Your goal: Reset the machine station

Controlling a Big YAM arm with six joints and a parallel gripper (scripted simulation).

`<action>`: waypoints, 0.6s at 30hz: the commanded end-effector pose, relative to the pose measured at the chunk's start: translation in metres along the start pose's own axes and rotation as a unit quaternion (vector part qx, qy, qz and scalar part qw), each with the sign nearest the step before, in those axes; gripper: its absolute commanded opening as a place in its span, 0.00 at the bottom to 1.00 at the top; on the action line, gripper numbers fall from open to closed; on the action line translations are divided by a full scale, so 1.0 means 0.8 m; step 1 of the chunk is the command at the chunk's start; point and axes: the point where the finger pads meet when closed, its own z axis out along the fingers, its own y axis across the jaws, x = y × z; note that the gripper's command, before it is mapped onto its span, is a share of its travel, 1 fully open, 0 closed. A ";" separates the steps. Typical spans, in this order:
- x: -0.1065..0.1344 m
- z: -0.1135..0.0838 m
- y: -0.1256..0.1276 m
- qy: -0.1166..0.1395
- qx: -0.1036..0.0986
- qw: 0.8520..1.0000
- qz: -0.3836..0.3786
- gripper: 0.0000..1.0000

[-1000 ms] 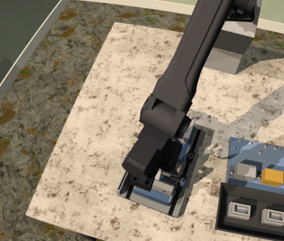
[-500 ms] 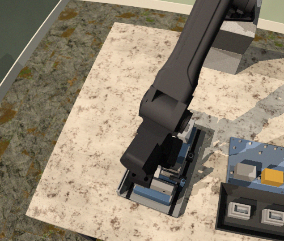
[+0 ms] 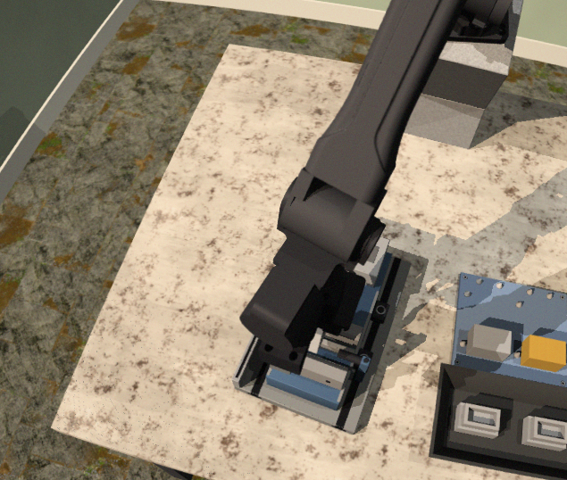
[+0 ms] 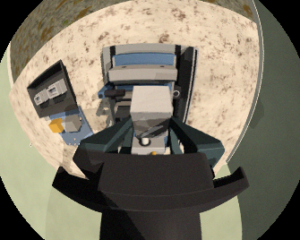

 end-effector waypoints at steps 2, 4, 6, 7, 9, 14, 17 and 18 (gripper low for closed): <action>-0.008 -0.026 0.016 -0.026 0.003 0.999 -0.036 0.00; -0.002 -0.025 0.026 -0.026 0.003 0.998 -0.055 0.00; 0.006 -0.025 0.038 -0.027 0.004 0.996 -0.080 0.00; 0.011 -0.024 0.046 -0.027 0.004 0.995 -0.095 0.00; 0.023 -0.023 0.063 -0.027 0.004 0.991 -0.130 0.00; 0.042 -0.022 0.093 -0.027 0.005 0.982 -0.188 0.00; 0.064 -0.021 0.125 -0.027 0.006 0.968 -0.251 0.00; 0.071 -0.021 0.136 -0.027 0.007 0.962 -0.272 0.00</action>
